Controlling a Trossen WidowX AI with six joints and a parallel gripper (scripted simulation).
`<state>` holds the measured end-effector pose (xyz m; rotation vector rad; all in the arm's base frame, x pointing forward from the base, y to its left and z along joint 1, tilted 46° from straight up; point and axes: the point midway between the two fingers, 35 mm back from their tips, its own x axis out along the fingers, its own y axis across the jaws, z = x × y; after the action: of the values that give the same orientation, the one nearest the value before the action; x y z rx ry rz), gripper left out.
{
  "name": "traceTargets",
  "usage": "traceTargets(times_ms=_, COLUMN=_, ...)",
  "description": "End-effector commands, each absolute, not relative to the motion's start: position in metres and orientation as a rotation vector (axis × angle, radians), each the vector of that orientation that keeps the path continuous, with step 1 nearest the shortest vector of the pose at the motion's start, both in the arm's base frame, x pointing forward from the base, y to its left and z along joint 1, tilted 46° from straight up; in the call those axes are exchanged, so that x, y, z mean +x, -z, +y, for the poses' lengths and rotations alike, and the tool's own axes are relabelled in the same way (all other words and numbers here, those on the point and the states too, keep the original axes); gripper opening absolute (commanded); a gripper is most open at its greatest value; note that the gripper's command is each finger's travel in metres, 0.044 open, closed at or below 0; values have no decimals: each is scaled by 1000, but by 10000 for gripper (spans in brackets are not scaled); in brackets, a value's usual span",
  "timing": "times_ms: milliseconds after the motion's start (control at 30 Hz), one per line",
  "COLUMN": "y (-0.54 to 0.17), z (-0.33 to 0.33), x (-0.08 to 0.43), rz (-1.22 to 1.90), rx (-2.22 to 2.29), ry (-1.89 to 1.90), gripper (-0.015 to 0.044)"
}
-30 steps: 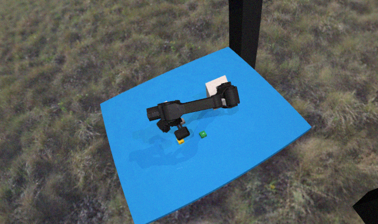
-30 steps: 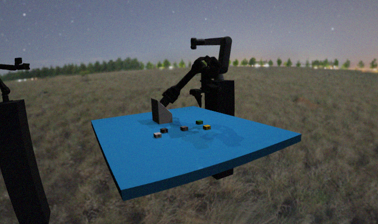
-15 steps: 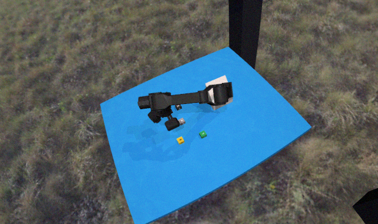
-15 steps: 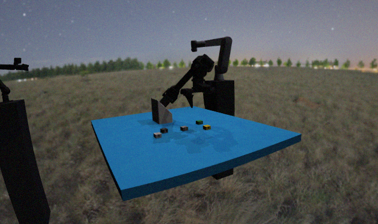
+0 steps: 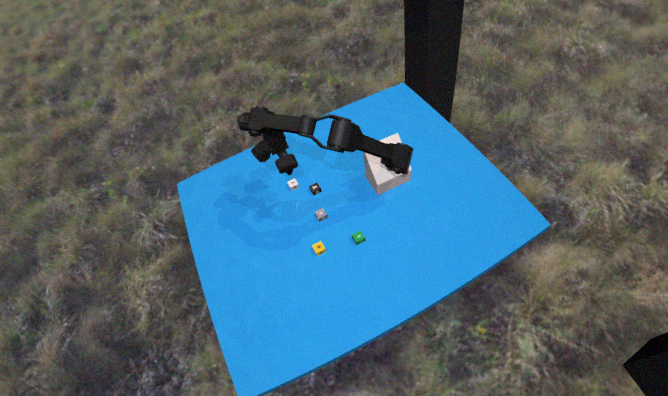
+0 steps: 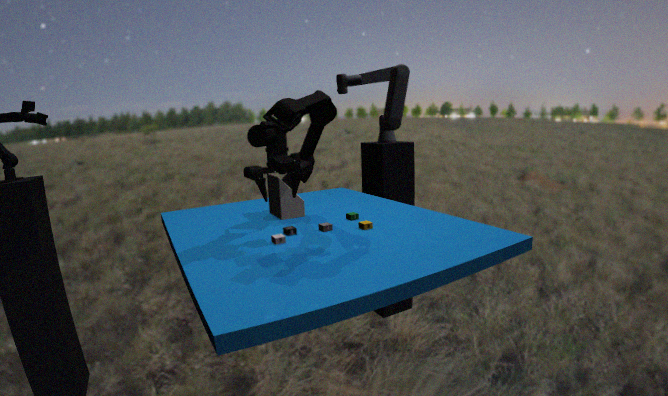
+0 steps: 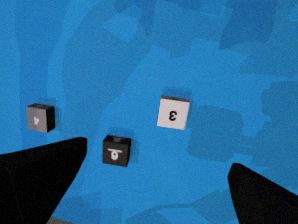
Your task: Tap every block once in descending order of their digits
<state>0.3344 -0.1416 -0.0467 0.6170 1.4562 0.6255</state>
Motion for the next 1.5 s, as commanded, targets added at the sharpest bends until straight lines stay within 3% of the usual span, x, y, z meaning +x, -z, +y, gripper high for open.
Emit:
traceTargets(times_ms=0, y=52, z=-146, x=336, rz=1445, rx=584, ry=-644, gripper=400)
traceTargets(times_ms=667, y=50, z=-144, x=337, rz=1446, rx=584, ry=-643, gripper=400)
traceTargets(times_ms=967, y=-60, z=-45, x=366, rz=1449, rx=574, ry=-620, gripper=400)
traceTargets(times_ms=1233, y=-149, z=51, x=341, rz=1444, rx=594, ry=-651, gripper=400)
traceTargets(times_ms=1467, y=-152, z=55, x=338, rz=1444, rx=595, ry=-654, gripper=400)
